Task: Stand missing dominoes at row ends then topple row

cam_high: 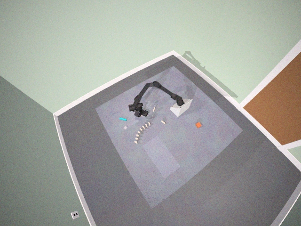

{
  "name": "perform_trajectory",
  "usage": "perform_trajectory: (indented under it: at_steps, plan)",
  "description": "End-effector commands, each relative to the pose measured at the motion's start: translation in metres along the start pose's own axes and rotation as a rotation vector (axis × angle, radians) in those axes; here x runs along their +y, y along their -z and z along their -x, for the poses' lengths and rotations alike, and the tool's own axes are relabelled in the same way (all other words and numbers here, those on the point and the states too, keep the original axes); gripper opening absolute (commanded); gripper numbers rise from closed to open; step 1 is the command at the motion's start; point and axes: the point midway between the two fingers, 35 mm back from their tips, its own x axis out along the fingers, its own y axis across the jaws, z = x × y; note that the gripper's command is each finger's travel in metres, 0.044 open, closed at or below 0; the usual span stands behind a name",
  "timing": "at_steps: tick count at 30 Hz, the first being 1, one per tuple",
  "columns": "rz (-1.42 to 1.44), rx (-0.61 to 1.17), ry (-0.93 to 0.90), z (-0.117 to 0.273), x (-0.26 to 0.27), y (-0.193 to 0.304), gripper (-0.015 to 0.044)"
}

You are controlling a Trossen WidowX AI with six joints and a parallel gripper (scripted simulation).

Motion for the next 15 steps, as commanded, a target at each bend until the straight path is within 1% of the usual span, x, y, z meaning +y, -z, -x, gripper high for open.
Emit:
perform_trajectory:
  at_steps: [1,4,6,13,15]
  plan:
    - [0.005,-0.001,-0.003,-0.001,0.000,0.000,0.0107]
    - [0.005,-0.001,-0.003,-0.001,0.000,0.000,0.0107]
    - [-0.004,0.002,-0.006,0.008,-0.001,-0.001,0.0107]
    - [-0.006,0.000,-0.009,0.119,-0.001,-0.002,0.0107]
    - [0.000,-0.002,-0.006,0.132,0.000,0.000,0.0107]
